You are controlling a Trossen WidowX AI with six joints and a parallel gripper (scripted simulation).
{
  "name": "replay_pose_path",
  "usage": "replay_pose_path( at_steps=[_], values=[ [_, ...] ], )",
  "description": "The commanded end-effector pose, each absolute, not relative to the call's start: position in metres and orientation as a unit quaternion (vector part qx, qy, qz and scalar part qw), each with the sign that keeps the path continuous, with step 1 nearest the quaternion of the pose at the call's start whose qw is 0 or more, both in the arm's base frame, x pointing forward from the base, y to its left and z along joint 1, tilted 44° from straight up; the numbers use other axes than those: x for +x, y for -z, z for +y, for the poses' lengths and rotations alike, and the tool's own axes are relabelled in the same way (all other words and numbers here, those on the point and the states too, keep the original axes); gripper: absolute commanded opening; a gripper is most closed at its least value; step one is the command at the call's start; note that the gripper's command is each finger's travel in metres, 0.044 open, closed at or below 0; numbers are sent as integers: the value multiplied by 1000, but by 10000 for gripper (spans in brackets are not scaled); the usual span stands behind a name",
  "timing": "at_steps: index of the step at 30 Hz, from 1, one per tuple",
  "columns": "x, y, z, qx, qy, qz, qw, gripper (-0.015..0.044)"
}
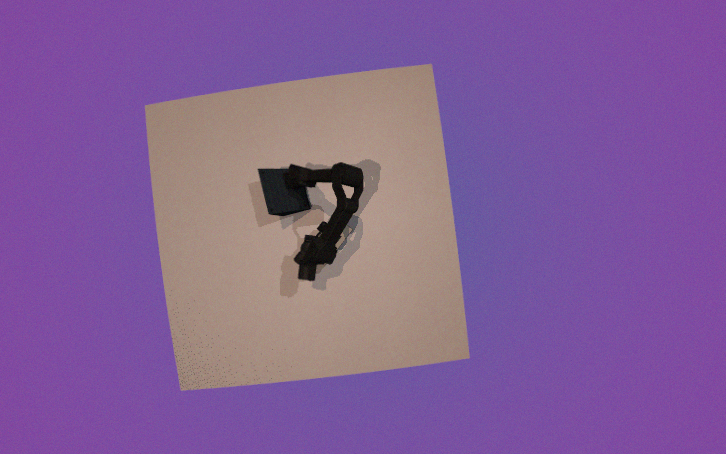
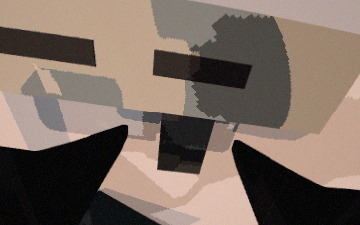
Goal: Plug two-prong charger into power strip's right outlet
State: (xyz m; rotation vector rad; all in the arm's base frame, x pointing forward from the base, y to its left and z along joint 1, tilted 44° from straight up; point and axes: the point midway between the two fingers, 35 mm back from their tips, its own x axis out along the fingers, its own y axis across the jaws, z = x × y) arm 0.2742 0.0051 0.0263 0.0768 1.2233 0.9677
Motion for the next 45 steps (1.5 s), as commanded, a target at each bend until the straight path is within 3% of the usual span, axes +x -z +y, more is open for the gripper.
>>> replay_pose_path(
  at_steps=[1,32,40,45],
  values=[
    [269,-23,3,34,-438,550,710,440],
    [232,-4,-17,41,-437,547,713,440],
    [241,-63,-60,161,-409,323,838,440],
    [241,-64,-61,163,-406,316,842,440]
  ],
)
